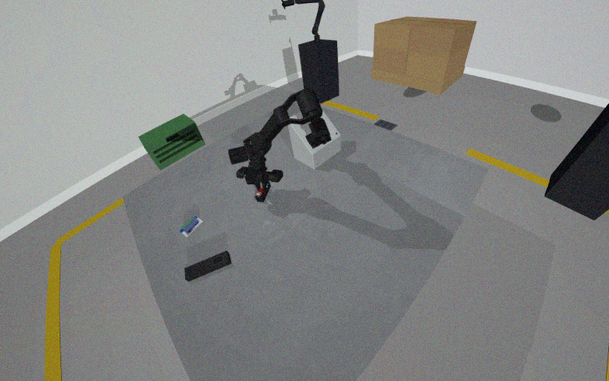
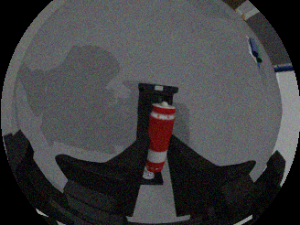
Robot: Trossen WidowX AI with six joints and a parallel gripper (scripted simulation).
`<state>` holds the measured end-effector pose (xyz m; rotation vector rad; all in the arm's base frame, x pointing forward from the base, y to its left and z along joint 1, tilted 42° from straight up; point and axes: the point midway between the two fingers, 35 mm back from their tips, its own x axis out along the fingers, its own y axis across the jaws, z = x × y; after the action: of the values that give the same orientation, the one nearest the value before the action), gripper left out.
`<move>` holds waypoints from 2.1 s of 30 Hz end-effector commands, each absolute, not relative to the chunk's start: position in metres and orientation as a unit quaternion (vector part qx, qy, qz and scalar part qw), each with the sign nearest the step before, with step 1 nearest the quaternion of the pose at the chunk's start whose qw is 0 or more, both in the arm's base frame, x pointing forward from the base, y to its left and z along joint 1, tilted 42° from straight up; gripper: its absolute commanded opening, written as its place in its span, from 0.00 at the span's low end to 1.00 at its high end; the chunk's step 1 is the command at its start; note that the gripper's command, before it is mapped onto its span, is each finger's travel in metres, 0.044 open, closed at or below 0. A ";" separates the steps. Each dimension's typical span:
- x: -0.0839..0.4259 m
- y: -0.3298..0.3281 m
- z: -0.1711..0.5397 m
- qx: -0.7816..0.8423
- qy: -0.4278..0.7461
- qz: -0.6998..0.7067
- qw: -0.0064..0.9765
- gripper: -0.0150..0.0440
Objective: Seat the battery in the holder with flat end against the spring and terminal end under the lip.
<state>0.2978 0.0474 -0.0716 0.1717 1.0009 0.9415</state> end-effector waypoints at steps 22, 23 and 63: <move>0.295 0.053 -0.070 0.018 0.546 0.442 0.711 0.35; 0.296 0.053 -0.070 0.016 0.549 0.442 0.709 0.35; 0.308 0.063 -0.063 -0.018 0.587 0.433 0.683 0.35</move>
<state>0.3055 0.0601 -0.0654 -0.0435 1.3146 0.9720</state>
